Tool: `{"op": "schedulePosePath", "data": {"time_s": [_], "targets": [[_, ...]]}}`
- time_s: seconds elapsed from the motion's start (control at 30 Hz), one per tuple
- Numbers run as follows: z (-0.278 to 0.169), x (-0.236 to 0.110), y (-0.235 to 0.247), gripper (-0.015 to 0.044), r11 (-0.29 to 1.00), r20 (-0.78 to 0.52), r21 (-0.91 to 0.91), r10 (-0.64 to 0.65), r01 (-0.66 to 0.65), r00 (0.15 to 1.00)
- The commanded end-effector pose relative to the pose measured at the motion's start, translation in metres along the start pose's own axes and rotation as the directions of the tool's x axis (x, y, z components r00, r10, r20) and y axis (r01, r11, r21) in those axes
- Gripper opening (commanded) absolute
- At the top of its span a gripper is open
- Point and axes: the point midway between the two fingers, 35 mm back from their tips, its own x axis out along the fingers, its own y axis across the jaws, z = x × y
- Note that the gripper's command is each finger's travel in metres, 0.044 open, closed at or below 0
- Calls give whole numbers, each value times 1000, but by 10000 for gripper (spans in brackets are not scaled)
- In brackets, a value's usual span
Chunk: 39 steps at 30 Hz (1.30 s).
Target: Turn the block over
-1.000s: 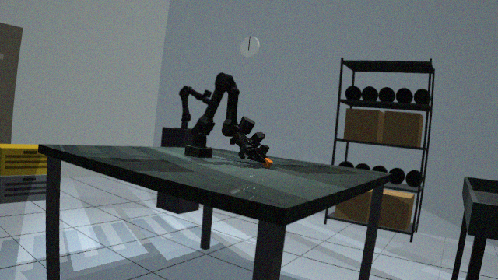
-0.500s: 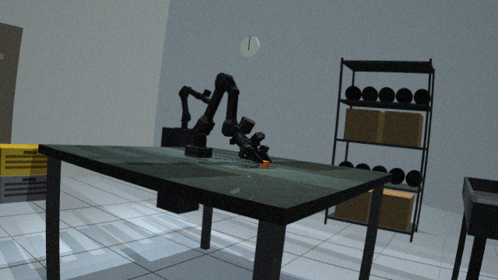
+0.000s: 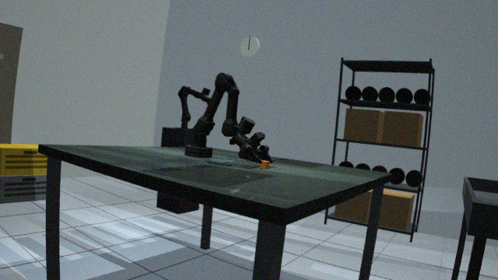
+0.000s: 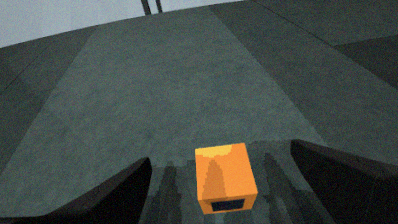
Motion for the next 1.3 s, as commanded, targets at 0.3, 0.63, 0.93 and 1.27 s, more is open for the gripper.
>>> {"op": "schedulePosePath", "data": {"time_s": [0.3,0.63,0.93,1.27], "targets": [[-1,0,0,440,1000,-2,-3,3,-3,1000],[-1,0,0,440,1000,-2,-3,3,-3,1000],[24,-1,1,440,1000,-281,-1,3,-4,960],[55,-53,0,440,1000,-509,-3,1,-3,861]]}}
